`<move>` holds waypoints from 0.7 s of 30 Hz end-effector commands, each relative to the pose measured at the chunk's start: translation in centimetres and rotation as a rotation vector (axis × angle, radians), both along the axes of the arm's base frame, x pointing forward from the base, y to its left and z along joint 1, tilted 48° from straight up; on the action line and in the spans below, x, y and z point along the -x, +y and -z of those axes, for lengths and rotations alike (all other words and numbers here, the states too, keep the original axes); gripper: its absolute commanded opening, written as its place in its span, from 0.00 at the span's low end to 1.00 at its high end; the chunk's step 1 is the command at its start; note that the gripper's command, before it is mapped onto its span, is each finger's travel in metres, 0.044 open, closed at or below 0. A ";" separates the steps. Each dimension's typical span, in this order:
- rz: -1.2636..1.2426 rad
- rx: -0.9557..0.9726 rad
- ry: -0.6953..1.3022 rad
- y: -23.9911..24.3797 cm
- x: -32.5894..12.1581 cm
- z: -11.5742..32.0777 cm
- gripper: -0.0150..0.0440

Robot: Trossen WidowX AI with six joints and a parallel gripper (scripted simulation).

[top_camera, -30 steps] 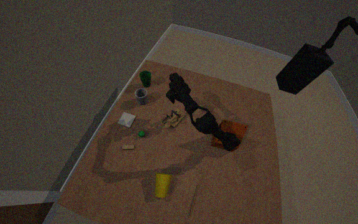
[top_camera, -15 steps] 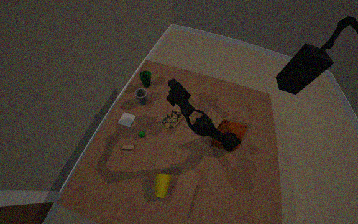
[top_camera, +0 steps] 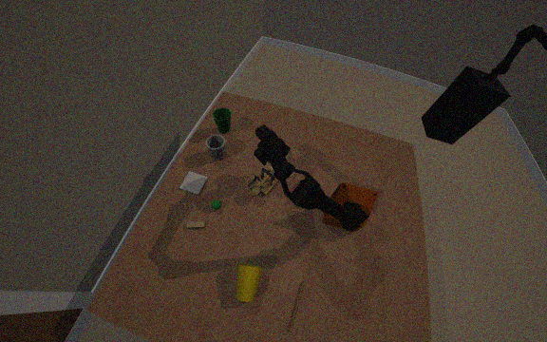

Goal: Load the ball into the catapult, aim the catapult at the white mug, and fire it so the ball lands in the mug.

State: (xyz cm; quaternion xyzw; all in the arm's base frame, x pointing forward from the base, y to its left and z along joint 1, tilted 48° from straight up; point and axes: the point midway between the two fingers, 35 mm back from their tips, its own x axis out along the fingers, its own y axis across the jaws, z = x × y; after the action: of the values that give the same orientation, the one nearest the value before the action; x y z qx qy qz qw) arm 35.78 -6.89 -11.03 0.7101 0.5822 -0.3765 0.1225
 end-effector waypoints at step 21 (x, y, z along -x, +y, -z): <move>-0.002 -0.004 0.003 2.1 0.0 1.8 0.91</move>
State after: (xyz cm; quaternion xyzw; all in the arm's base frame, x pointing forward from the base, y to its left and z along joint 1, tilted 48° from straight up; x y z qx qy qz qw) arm 35.71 -4.71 -12.86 0.7089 0.5842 -0.3765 0.1201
